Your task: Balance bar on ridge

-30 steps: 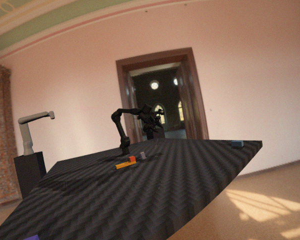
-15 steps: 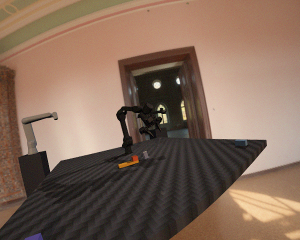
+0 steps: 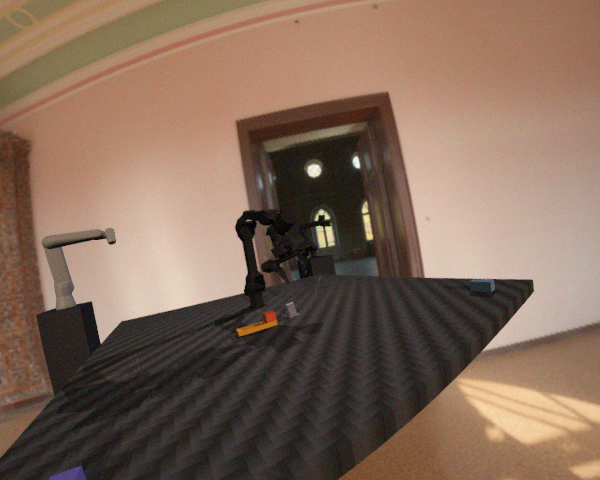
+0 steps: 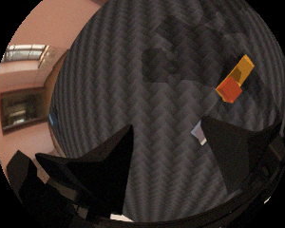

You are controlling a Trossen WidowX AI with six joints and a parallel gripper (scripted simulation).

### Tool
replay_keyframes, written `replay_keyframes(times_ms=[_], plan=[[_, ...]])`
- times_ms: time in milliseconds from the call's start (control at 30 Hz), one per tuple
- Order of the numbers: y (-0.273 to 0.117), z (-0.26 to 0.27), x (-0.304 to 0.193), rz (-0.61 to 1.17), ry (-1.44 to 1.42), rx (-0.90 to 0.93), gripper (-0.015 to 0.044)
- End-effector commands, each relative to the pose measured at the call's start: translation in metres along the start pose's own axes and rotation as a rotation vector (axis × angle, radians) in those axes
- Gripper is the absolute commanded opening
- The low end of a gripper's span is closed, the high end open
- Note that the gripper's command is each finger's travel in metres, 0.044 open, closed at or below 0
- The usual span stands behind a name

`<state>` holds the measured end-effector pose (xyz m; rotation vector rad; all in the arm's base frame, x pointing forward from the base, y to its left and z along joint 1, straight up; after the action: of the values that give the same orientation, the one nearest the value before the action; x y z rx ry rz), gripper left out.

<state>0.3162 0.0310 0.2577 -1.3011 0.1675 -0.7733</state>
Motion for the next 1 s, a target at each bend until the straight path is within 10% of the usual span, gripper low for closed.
replay_keyframes(times_ms=[0,967], plan=[[0.004,-0.011,0.014,0.016,0.096,-0.053,0.0315],[0.009,-0.128,0.087,0.134,0.837,-0.392,0.0315]])
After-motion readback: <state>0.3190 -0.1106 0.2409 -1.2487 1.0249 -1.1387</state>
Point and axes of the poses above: the point midway between the two fingers, 35 mm back from their tips, its own y axis out along the fingers, its own z axis across the jaws, x = y × z, the point moved 9 cm from there along -y, back along the fingers, and after that the axes turned 6 degrees about -y, right-handed, at the moved point
